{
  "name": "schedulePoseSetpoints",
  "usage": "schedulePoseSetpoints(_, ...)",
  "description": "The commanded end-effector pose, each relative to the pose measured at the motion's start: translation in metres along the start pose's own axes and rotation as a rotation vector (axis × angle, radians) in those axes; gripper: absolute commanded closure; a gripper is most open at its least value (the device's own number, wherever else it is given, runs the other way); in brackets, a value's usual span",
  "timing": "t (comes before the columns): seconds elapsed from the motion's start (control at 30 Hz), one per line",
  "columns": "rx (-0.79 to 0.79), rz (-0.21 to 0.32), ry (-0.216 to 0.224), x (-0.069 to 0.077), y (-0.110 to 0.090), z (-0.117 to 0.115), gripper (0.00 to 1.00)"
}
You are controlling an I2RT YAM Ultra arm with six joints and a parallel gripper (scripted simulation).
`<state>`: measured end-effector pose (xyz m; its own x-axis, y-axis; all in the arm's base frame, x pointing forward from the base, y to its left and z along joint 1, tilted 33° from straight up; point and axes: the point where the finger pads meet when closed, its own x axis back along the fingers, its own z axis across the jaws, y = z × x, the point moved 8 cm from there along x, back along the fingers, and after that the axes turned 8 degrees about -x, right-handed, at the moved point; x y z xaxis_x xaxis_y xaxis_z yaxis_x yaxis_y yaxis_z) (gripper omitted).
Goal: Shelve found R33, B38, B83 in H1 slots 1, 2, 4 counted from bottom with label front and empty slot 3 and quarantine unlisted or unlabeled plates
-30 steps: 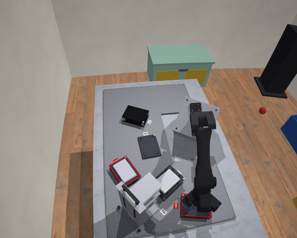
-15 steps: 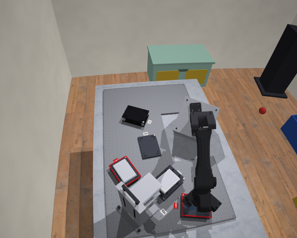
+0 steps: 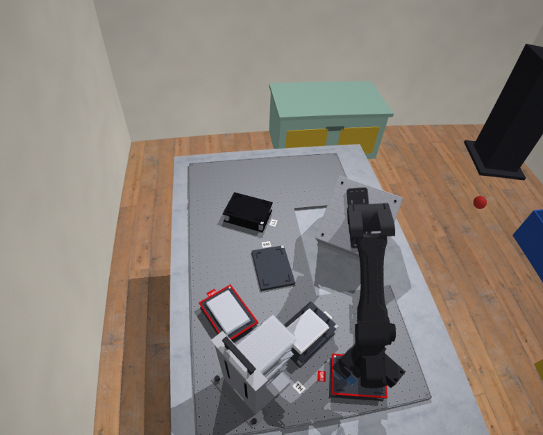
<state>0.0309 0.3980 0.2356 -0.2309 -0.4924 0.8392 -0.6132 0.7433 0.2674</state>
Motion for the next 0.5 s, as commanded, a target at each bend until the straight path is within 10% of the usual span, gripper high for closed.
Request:
schedulePoseSetpoints(0.0,-0.004,-0.050,-0.017,0.024,0.008,-0.004,0.00)
schedulePoseSetpoints(0.47,-0.006,-0.044,-0.025,0.044,0.006,-0.004,0.00)
